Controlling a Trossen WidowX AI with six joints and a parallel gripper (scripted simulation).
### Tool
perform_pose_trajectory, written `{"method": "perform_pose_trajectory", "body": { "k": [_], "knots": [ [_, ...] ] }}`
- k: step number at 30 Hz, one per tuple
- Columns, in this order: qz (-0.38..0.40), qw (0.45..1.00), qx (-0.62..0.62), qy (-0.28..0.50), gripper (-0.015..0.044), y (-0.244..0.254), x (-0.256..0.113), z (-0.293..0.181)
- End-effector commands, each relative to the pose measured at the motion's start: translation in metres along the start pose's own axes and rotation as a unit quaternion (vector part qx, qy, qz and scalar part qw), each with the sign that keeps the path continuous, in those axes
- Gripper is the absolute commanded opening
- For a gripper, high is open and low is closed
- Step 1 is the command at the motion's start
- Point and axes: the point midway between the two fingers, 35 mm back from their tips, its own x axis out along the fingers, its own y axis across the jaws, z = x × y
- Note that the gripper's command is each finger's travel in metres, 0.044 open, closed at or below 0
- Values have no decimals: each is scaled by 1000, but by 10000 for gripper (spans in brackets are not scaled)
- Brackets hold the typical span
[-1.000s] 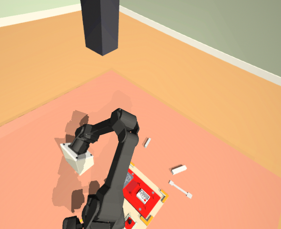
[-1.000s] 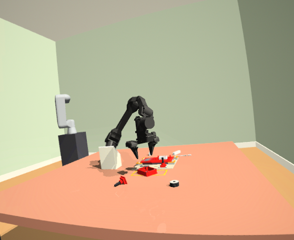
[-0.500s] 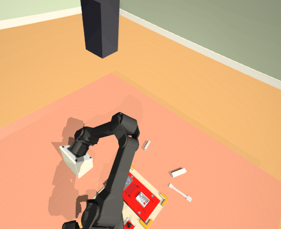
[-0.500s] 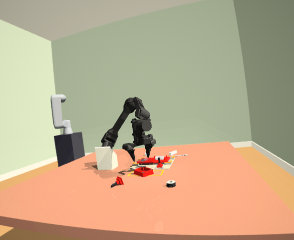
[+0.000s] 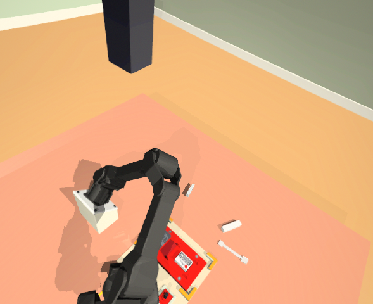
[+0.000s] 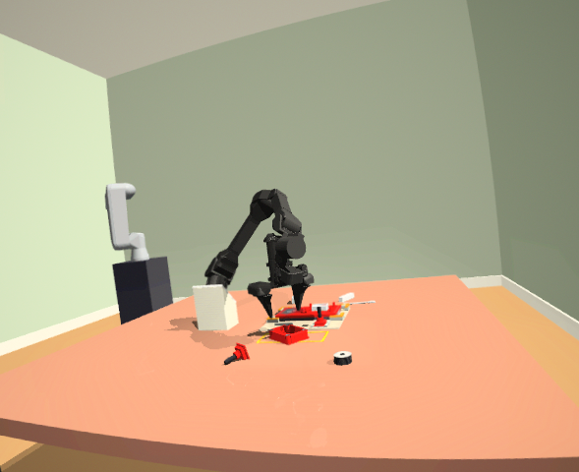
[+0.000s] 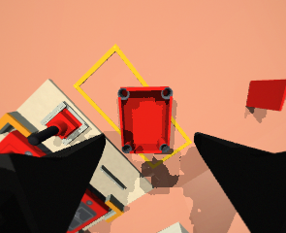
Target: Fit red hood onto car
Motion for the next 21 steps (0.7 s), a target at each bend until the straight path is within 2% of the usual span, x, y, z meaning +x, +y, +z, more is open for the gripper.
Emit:
{"method": "perform_pose_trajectory", "body": {
  "k": [1, 21],
  "knots": [
    [2, 1000, 2, 0, 440, 0, 3, 0],
    [2, 1000, 2, 0, 440, 1, 18, 0]
  ]
}}
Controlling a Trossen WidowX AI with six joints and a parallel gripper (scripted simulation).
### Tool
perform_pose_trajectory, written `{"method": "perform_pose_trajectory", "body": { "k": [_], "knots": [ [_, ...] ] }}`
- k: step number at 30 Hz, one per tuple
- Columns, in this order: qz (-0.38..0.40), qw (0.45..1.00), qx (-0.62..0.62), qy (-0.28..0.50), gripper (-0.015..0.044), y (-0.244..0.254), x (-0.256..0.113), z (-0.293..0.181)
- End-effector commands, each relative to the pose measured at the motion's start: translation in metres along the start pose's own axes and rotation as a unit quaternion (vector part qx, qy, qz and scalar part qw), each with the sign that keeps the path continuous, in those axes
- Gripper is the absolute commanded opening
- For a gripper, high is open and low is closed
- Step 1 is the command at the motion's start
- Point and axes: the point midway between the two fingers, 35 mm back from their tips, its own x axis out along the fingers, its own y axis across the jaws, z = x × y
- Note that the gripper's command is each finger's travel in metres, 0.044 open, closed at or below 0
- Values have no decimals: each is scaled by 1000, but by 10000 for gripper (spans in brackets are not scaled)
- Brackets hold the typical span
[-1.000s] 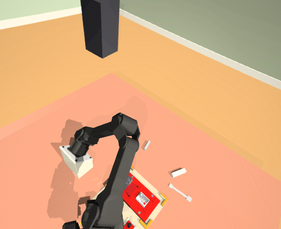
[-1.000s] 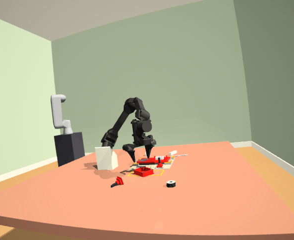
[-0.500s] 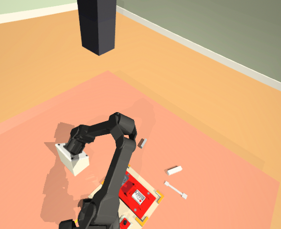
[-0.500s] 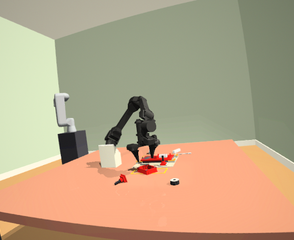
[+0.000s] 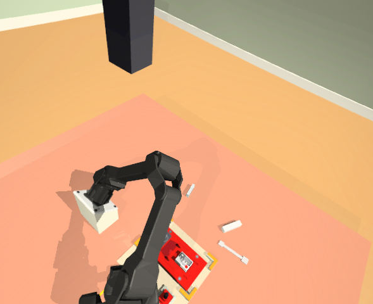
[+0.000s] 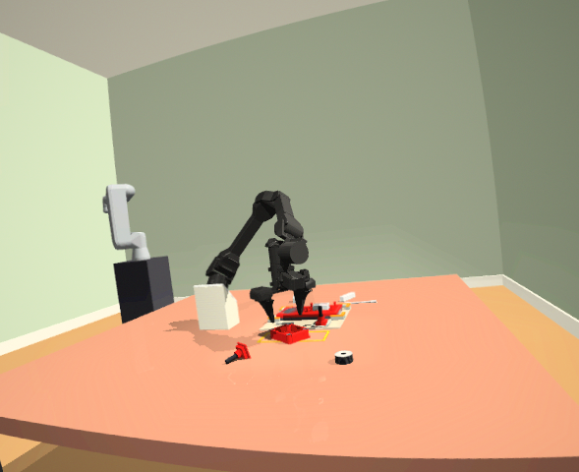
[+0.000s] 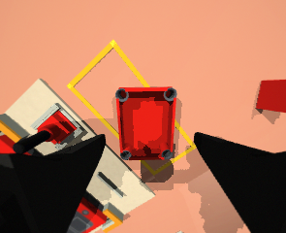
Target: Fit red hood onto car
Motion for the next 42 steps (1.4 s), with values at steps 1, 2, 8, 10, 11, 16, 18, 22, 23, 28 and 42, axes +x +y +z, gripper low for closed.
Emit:
{"method": "perform_pose_trajectory", "body": {
  "k": [1, 2, 8, 10, 11, 16, 18, 22, 23, 28, 42],
  "knots": [
    [2, 1000, 2, 0, 440, 0, 3, 0],
    [2, 1000, 2, 0, 440, 1, 4, 0],
    [2, 1000, 2, 0, 440, 1, 8, 0],
    [2, 1000, 2, 0, 440, 1, 9, 0],
    [2, 1000, 2, 0, 440, 1, 10, 0],
    [2, 1000, 2, 0, 440, 2, 14, 0],
    [2, 1000, 2, 0, 440, 2, 15, 0],
    [2, 1000, 2, 0, 440, 2, 18, -1],
    [2, 1000, 2, 0, 440, 2, 19, -1],
    [2, 1000, 2, 0, 440, 2, 20, -1],
    [2, 1000, 2, 0, 440, 2, 27, -1]
  ]
}}
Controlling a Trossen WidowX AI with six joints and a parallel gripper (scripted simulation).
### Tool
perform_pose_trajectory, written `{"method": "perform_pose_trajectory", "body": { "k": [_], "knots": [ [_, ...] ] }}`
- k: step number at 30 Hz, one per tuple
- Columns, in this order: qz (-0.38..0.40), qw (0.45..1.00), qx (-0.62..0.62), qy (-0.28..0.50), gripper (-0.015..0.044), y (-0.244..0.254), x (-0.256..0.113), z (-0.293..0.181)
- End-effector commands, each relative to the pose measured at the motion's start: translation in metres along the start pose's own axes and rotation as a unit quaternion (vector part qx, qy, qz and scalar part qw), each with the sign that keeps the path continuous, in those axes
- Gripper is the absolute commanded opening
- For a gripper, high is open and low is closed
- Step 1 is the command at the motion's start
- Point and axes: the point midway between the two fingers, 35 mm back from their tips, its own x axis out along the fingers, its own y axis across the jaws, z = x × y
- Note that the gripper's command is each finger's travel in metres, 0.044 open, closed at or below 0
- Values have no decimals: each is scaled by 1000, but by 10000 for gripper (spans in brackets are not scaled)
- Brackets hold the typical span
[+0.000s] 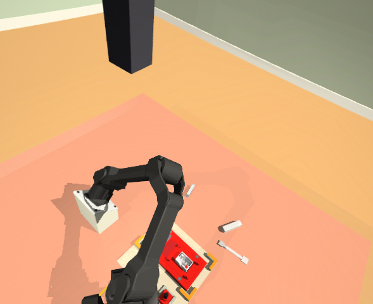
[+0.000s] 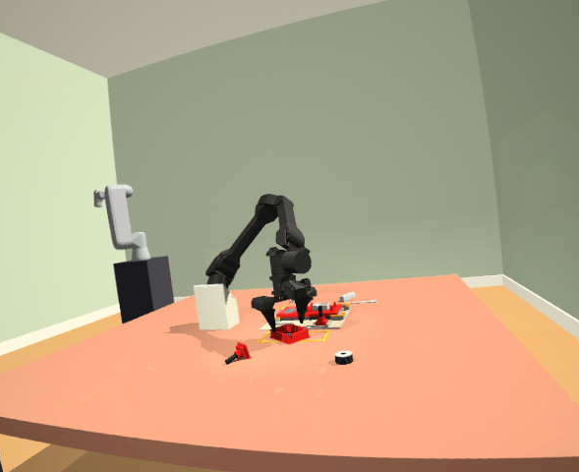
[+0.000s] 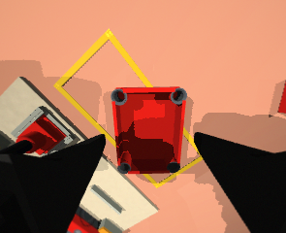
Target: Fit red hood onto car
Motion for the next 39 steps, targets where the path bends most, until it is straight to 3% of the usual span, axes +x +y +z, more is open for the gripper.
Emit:
{"method": "perform_pose_trajectory", "body": {
  "k": [1, 26, 30, 39],
  "knots": [
    [2, 1000, 2, 0, 440, 0, 2, 0],
    [2, 1000, 2, 0, 440, 1, 14, 0],
    [0, 1000, 0, 0, 335, 0, 13, 0],
    [0, 1000, 0, 0, 275, 0, 13, 0]
  ]
}}
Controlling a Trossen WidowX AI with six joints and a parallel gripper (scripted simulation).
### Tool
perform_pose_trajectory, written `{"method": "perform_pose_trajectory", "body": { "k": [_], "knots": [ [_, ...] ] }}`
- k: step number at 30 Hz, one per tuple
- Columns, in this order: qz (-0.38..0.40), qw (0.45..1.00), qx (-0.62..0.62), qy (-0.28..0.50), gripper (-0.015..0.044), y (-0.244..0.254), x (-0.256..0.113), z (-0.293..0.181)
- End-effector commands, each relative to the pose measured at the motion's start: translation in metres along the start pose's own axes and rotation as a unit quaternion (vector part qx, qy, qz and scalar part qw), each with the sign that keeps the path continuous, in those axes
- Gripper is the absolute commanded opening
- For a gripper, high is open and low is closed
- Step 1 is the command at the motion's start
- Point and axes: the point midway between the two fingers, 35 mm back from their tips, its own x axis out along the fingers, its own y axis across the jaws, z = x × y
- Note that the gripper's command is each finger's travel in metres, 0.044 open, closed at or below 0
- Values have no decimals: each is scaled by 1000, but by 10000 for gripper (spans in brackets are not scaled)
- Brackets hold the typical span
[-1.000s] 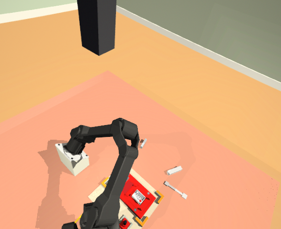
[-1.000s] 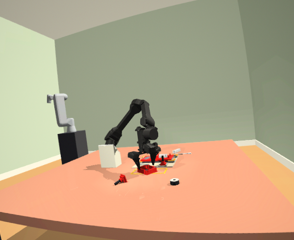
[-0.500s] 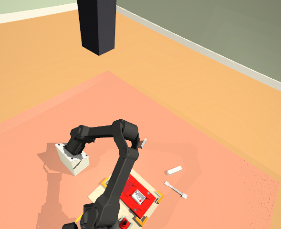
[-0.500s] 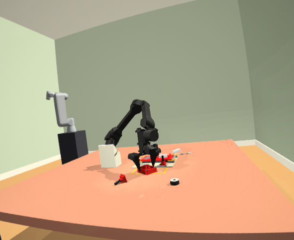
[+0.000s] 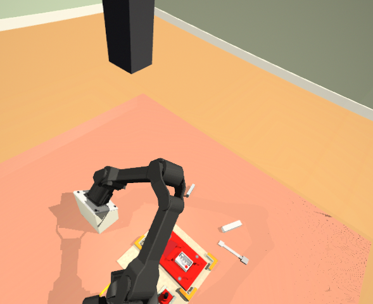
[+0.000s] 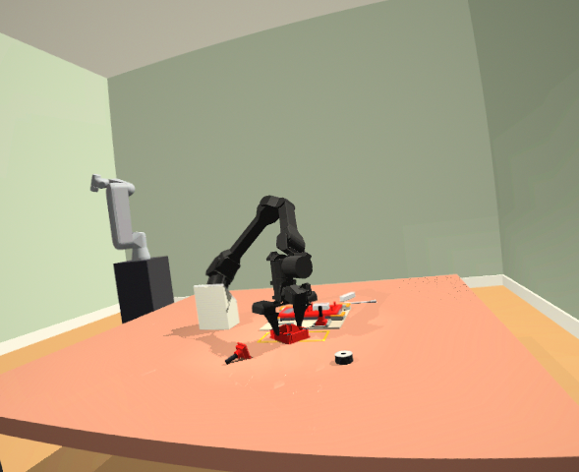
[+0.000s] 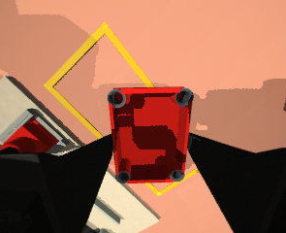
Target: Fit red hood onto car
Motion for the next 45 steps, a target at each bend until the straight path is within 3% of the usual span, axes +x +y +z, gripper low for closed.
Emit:
{"method": "perform_pose_trajectory", "body": {
  "k": [1, 11, 34, 45],
  "knots": [
    [0, 1000, 0, 0, 249, 0, 0, 0],
    [0, 1000, 0, 0, 0, 0, -13, 0],
    [-1, 1000, 0, -1, 0, -1, -74, 0],
    [0, 1000, 19, 3, 0, 0, -79, -1]
  ]
}}
